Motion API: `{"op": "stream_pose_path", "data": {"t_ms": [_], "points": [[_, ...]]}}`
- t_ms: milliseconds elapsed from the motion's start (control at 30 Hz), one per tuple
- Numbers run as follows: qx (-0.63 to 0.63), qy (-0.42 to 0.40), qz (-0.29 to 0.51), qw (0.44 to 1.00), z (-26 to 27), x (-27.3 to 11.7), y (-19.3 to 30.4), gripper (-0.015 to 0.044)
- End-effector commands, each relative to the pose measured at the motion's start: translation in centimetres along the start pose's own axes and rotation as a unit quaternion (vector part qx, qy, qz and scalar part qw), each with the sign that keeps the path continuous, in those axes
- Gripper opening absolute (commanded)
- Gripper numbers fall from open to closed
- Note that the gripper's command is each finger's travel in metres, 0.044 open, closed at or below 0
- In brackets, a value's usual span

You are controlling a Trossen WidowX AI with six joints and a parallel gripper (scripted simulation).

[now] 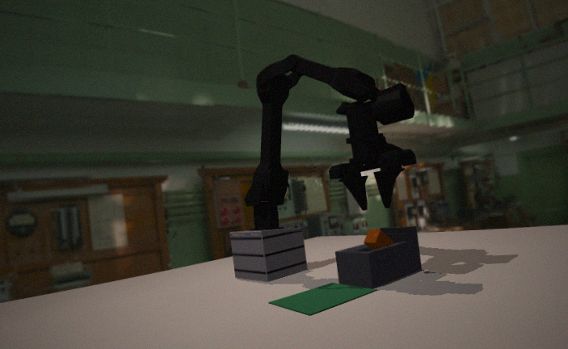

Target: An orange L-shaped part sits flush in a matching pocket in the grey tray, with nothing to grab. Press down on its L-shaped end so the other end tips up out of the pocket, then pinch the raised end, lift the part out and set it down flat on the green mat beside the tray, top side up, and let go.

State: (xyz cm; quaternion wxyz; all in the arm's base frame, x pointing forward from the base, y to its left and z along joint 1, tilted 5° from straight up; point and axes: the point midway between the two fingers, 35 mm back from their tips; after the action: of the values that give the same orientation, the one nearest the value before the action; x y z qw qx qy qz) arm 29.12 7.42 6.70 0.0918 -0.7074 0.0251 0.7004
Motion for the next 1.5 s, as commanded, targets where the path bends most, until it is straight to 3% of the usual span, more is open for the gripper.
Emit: {"op": "stream_pose_path", "data": {"t_ms": [0,1200,1400,1467], "points": [[-0.008,-0.004,0.002,1.0,0.2,2.1,0.2,0.028],[-0.008,-0.004,0.002,1.0,0.3,7.1,0.2,0.028],[-0.01,-0.005,0.002,1.0,0.2,6.7,0.2,0.0122],[-0.01,-0.005,0.002,1.0,0.2,6.7,0.2,0.0109]]}}
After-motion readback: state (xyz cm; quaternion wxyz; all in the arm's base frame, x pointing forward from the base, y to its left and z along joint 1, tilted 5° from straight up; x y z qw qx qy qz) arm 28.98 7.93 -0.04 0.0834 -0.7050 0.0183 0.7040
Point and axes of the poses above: the point midway between the two fingers, 35 mm back from their tips, its own x axis out along the fingers, its own z axis across the jaws, y = z × x, and after that the axes turned 8 degrees about x, right-handed
